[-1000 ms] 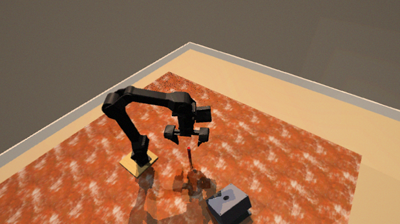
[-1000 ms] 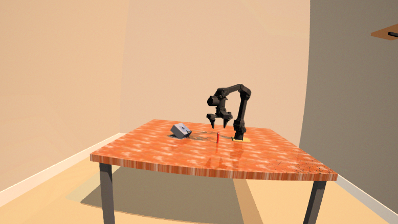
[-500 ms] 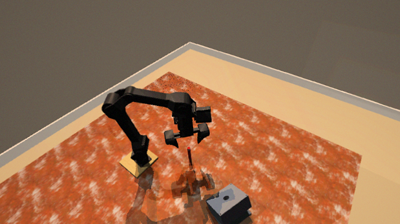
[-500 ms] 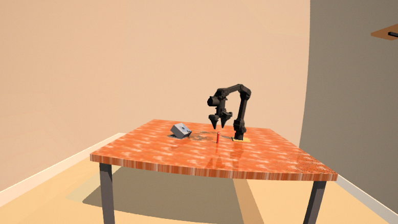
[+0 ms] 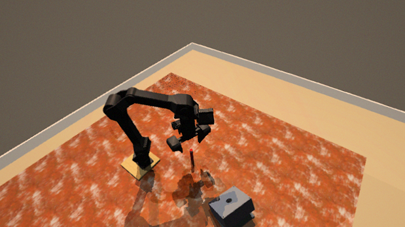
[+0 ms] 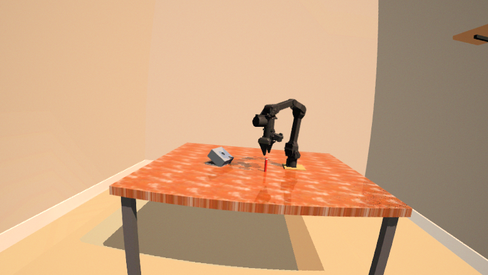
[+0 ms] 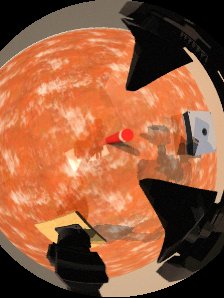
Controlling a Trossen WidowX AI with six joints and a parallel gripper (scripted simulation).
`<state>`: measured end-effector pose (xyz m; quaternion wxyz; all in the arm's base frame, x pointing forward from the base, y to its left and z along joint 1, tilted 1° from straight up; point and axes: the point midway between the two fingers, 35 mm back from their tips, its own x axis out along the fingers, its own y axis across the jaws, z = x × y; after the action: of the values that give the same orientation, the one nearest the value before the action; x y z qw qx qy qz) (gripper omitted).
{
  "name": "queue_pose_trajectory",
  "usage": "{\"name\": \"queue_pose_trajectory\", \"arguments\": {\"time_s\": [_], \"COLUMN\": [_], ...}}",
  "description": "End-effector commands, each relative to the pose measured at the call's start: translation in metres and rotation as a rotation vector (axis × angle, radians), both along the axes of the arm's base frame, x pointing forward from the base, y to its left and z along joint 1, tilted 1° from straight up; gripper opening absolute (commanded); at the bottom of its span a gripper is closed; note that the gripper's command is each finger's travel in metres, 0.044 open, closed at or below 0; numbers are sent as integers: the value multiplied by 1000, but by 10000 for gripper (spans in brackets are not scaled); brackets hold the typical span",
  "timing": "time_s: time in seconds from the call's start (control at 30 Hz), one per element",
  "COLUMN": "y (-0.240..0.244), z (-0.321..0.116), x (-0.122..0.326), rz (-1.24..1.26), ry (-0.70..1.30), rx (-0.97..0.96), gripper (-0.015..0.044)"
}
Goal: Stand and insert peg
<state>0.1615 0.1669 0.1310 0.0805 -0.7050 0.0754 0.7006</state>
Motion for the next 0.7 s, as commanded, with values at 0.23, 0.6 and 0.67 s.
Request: {"name": "queue_pose_trajectory", "arguments": {"time_s": [0.23, 0.6, 0.67], "y": [1, 2, 3], "z": [-6, -24, -27], "x": [0, 1, 1], "rz": [41, 41, 41], "ry": [1, 1, 1], "rx": [4, 4, 4], "gripper": [440, 440, 440]}}
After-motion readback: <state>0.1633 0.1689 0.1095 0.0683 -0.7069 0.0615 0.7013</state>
